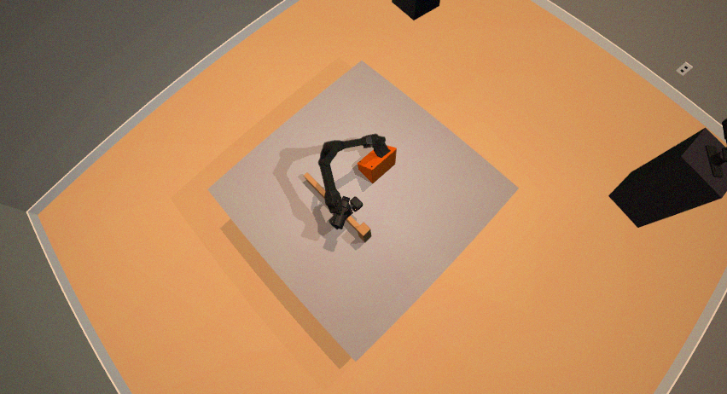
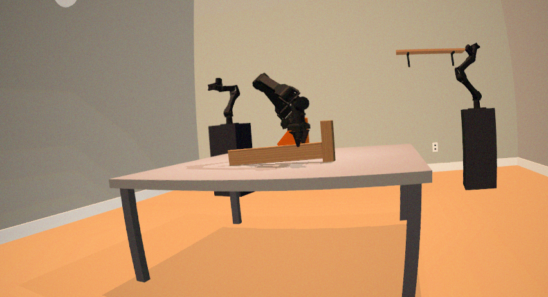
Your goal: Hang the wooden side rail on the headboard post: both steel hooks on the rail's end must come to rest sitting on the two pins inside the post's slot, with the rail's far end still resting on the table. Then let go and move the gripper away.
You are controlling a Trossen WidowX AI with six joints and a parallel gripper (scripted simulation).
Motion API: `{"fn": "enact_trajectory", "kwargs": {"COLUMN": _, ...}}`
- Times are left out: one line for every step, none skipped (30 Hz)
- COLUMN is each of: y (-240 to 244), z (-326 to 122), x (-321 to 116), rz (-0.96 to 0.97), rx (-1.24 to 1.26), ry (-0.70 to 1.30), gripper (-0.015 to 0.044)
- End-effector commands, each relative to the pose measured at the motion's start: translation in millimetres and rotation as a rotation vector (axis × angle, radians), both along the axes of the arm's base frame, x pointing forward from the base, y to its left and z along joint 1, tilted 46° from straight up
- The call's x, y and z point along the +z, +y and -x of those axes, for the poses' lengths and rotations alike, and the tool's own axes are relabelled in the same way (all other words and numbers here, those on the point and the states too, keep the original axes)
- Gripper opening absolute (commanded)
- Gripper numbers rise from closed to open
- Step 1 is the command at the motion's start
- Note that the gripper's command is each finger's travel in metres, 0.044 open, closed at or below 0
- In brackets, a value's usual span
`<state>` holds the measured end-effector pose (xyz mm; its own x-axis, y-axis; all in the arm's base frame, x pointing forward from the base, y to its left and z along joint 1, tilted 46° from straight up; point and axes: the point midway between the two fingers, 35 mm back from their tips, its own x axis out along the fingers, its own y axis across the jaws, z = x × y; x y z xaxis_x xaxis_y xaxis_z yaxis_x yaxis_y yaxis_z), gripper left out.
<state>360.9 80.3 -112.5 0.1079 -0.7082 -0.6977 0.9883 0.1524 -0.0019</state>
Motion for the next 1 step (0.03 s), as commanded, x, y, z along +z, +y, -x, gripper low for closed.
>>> {"fn": "enact_trajectory", "kwargs": {"y": -0.1, "z": 0.3, "x": -0.3, "rz": 0.000, "rx": -0.002, "ry": 0.001, "gripper": 0.0440}}
